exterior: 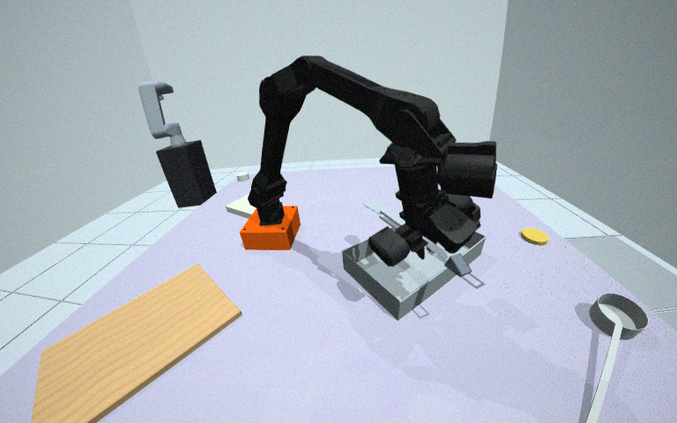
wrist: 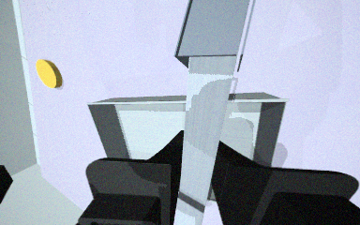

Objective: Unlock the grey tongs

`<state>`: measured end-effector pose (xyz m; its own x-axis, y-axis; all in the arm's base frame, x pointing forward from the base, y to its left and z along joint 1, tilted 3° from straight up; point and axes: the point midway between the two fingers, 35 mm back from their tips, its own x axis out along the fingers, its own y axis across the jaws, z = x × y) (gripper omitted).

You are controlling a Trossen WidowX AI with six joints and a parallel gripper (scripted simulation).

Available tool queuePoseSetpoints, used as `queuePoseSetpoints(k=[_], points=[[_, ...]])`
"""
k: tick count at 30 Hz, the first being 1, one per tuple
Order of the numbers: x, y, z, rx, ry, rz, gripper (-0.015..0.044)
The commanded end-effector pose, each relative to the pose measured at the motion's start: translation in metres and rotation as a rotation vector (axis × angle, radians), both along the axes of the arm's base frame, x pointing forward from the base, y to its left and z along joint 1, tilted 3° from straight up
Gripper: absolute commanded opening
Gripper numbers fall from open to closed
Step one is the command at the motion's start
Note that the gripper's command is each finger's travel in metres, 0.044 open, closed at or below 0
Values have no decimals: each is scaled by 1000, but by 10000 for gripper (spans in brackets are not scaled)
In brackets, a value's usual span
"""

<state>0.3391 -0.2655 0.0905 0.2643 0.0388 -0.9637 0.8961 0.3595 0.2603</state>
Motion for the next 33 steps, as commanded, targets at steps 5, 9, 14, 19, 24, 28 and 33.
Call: queuePoseSetpoints(k=[5,9,14,19,24,28,33], points=[[-6,-2,4,-88,188,-14,-150],[-8,-2,5,-118,246,-14,-150],[-8,-2,5,-118,246,-14,-150],[-9,-3,4,-111,241,-10,-150],[-23,-17,5,-108,241,-43,-150],[-43,-36,6,-102,244,-92,-150],[-71,-60,9,-94,245,-157,-150]])
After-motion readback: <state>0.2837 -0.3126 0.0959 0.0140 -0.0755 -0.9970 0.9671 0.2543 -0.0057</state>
